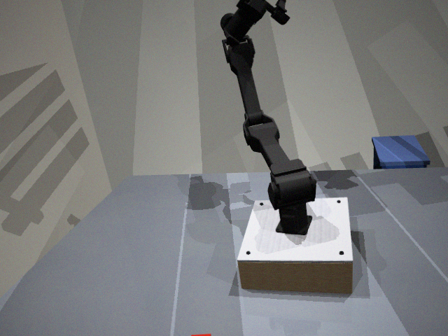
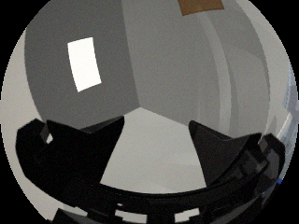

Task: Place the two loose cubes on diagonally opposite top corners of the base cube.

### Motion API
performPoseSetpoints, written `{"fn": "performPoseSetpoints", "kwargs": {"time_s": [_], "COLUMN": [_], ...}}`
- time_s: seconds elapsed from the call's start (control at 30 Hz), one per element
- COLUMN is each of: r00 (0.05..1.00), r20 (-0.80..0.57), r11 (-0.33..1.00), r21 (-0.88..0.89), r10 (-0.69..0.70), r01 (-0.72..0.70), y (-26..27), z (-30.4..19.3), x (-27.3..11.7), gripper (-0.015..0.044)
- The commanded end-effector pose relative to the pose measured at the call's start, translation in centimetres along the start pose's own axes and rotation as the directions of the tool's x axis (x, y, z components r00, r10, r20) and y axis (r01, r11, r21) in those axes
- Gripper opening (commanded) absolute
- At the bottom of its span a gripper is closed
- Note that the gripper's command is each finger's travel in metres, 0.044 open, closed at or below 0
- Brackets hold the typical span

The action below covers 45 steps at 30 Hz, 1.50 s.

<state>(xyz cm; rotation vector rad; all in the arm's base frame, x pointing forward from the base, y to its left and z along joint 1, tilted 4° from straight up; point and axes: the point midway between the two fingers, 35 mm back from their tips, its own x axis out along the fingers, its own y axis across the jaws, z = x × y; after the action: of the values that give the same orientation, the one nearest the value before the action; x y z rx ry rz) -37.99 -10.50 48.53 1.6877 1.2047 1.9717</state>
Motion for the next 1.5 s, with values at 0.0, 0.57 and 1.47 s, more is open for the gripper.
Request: {"fn": "performPoseSetpoints", "kwargs": {"time_s": [0.0,0.57,1.47], "r00": [1.0,0.913,0.289], "r20": [0.003,0.405,0.942], "r11": [1.0,0.953,0.39], "r21": [-0.002,-0.294,-0.205], "r10": [0.001,0.051,-0.17], "r01": [-0.001,0.077,0.898], "y": [0.1,6.1,4.9], "z": [0.1,18.6,54.4], "x": [0.1,8.2,3.2], "gripper": [0.0374,0.0265,0.0265]}}
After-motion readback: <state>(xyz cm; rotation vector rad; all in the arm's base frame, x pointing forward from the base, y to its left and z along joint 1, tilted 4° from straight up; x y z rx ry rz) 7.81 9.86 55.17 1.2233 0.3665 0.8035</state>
